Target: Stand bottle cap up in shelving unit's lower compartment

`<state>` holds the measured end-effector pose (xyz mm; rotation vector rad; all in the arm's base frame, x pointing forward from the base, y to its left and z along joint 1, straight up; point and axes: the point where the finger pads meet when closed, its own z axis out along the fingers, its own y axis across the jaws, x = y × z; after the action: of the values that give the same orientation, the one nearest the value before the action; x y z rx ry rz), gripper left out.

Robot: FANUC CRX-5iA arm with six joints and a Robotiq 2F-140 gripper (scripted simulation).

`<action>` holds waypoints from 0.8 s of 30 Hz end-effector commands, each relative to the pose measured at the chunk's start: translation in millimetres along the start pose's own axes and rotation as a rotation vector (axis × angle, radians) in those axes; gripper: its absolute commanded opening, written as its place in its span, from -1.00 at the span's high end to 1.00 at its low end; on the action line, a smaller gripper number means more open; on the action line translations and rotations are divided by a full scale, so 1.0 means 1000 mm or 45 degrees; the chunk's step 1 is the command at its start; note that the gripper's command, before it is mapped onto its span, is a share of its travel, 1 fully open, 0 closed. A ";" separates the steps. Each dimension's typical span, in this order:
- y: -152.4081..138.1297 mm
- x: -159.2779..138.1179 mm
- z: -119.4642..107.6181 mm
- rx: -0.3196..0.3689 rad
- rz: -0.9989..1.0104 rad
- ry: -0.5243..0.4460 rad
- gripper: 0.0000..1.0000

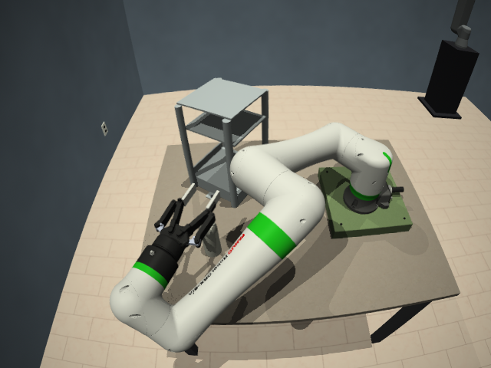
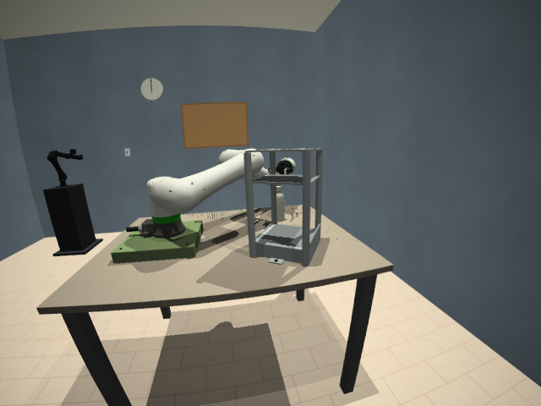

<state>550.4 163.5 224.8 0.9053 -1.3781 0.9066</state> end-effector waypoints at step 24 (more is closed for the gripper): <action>0.000 -0.077 0.000 0.000 0.001 -0.001 0.07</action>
<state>550.9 163.5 153.3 0.9055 -1.3782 0.9069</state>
